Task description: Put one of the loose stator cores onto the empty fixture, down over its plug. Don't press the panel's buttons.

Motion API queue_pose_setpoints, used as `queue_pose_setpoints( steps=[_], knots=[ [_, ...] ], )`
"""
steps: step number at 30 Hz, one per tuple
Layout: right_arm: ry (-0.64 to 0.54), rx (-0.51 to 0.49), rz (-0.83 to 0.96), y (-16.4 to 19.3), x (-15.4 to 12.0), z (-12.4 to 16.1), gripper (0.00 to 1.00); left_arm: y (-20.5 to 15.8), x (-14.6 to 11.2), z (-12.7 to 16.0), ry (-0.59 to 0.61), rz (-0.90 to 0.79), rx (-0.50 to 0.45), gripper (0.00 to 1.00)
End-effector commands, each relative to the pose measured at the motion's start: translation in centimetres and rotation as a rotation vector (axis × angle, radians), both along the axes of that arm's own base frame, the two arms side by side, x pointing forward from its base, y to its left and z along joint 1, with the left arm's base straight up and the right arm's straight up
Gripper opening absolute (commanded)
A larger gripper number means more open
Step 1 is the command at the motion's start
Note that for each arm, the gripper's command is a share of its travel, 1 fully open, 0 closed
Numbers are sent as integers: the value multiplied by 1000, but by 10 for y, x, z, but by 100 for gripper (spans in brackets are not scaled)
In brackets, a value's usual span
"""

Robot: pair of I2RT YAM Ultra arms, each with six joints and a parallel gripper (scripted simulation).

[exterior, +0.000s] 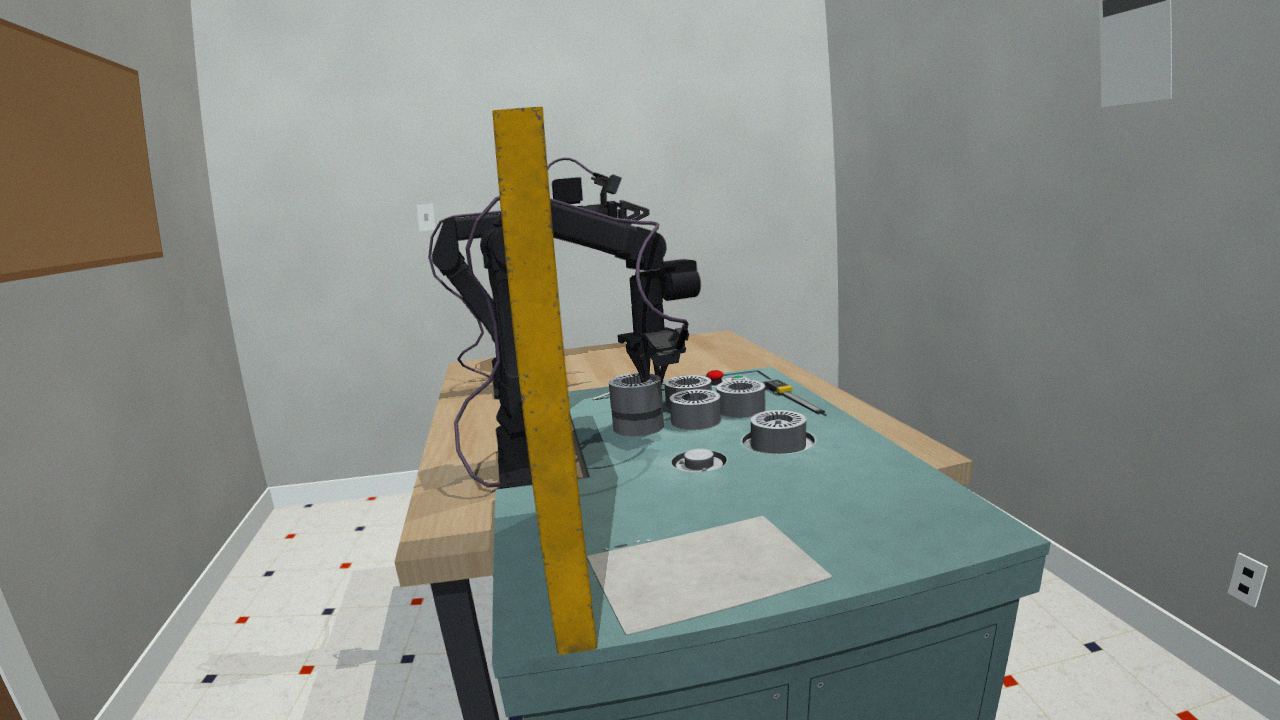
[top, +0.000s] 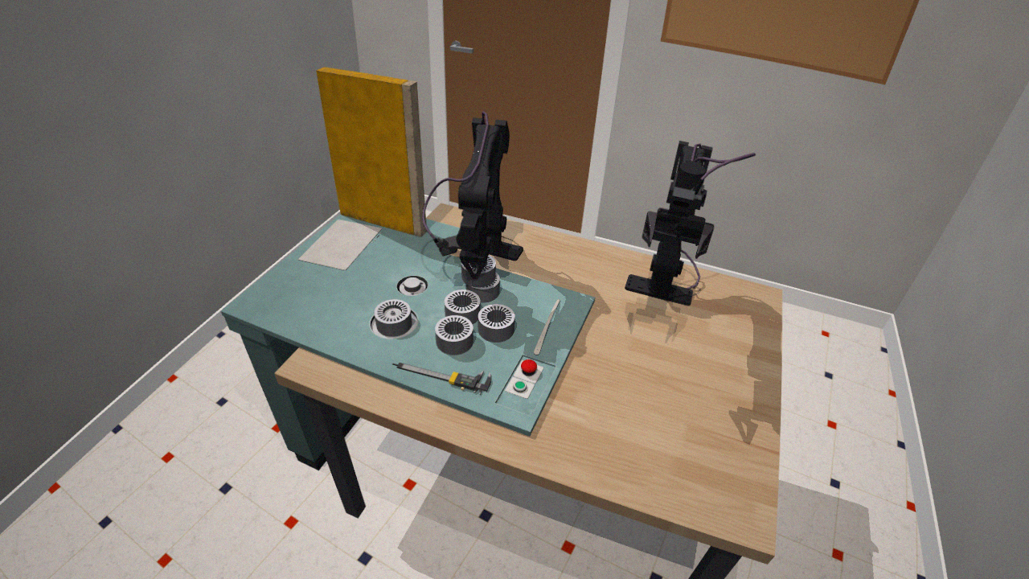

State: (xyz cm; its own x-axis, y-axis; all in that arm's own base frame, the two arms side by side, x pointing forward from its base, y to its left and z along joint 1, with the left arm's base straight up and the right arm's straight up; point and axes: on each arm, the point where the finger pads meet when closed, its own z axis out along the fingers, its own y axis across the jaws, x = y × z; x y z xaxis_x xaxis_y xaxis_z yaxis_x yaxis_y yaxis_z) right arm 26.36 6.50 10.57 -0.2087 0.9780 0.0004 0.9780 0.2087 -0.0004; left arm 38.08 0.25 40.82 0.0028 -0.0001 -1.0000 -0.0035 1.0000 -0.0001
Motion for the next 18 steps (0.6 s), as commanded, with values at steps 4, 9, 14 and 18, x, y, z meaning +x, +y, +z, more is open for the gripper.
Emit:
queue_pose_setpoints(
  steps=[4,9,14,18],
  knots=[
    [-21,-6,10,0,6,3,0,1,-7,22,-56,5,-2,100],
    [-21,-6,9,0,6,3,0,1,-7,22,-56,5,-2,100],
    [-21,-6,9,0,6,3,0,1,-7,22,-56,5,-2,100],
    [-43,-1,9,-1,2,25,0,1,-7,22,-56,5,-2,100]
  ],
)
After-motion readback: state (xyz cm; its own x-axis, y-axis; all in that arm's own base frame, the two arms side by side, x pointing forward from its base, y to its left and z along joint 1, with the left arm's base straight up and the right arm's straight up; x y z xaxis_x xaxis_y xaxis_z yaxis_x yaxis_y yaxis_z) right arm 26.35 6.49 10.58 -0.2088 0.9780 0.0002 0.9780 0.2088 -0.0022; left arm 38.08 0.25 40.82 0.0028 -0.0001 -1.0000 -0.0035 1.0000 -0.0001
